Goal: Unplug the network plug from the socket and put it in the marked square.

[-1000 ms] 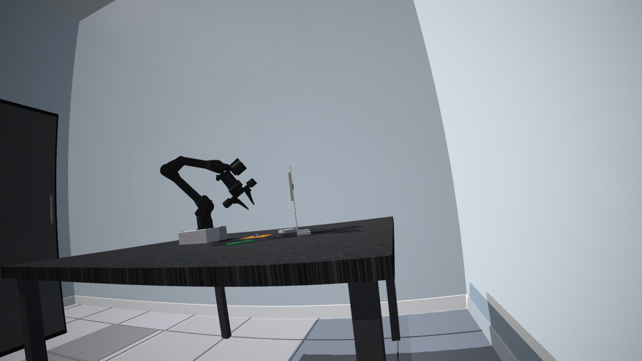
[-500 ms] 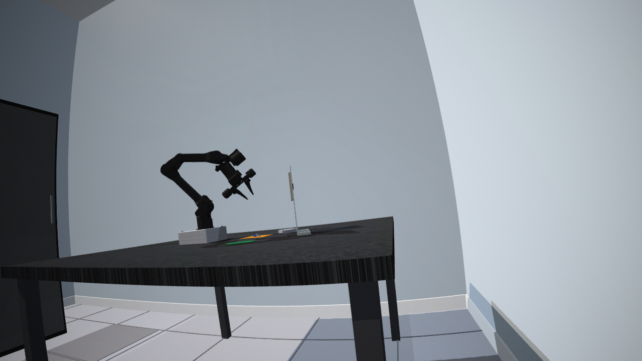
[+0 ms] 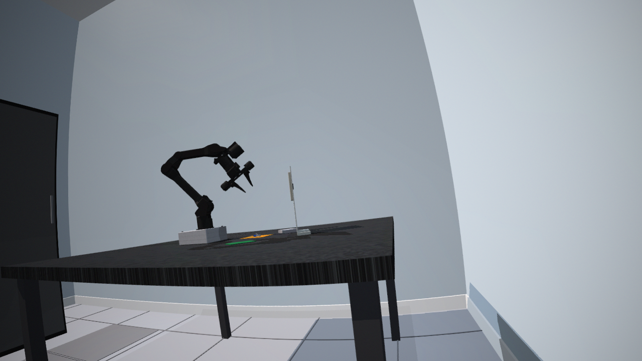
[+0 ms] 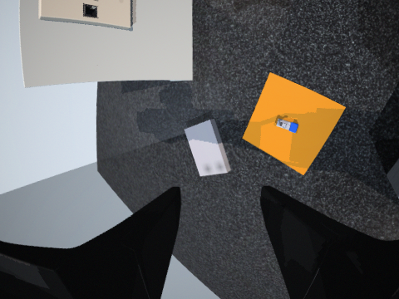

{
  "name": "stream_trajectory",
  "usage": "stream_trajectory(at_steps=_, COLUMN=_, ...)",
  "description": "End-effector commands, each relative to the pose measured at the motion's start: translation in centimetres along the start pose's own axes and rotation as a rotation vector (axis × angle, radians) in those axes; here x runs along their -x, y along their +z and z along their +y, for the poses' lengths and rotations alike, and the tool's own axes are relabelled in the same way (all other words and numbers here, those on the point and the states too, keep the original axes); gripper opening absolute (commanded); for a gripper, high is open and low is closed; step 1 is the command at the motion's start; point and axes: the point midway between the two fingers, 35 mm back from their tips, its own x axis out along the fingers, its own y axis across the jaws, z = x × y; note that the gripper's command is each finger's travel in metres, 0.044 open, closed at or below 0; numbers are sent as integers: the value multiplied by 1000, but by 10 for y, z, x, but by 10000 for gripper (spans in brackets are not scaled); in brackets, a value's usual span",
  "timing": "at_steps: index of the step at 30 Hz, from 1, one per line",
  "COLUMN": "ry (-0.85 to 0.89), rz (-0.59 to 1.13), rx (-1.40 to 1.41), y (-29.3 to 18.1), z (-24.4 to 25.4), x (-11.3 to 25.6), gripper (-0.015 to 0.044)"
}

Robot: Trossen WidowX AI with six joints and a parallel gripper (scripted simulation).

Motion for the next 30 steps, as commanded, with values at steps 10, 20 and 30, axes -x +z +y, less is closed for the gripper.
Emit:
stream_trajectory(at_steps=10, ry=-3, rz=3, rx=1, y=-1, z=1, x=1, gripper=440)
stream_trajectory(at_steps=20, ry=-3, rz=3, rx=1, y=-1, z=1, x=1, gripper=440)
stream_trajectory(at_steps=30, ry=-3, rz=3, rx=1, y=-1, z=1, x=1, gripper=440)
